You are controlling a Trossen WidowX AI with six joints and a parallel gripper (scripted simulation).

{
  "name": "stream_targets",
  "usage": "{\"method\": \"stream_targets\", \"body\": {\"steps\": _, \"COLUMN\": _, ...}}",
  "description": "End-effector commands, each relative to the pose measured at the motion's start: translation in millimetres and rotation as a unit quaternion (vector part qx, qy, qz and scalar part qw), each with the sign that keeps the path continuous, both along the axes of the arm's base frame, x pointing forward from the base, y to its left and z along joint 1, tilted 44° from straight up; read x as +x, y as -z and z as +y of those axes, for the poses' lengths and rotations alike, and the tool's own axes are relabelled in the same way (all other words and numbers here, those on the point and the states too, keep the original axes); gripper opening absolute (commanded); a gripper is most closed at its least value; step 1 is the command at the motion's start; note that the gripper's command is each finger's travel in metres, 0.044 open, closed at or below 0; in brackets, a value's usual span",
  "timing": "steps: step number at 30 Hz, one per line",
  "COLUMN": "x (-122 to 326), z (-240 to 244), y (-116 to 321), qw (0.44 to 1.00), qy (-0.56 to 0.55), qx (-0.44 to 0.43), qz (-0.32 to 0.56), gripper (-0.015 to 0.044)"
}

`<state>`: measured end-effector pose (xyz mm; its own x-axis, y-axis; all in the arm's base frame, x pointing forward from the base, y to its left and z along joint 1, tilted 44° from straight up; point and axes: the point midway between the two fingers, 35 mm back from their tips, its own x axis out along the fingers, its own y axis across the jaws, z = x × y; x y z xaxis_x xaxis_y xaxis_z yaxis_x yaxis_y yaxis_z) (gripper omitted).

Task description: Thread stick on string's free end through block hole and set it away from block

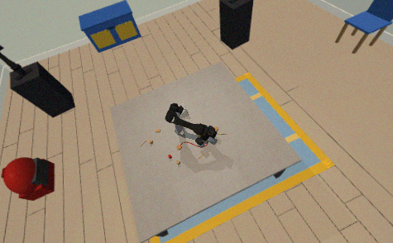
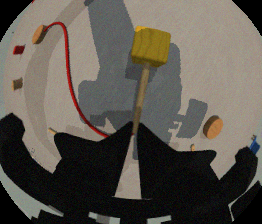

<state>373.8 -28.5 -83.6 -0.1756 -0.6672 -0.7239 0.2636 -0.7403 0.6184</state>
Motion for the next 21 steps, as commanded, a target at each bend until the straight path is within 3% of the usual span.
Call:
{"method": "stream_targets", "body": {"steps": 1, "x": -0.7, "z": 0.5, "y": -1.6, "qw": 1.0, "qy": 0.001, "qx": 0.001, "qz": -0.004, "gripper": 0.0}}
{"method": "stream_targets", "body": {"steps": 21, "x": -26.9, "z": -1.0, "y": -9.8, "qw": 1.0, "qy": 0.001, "qx": 0.001, "qz": -0.004, "gripper": 0.0}}
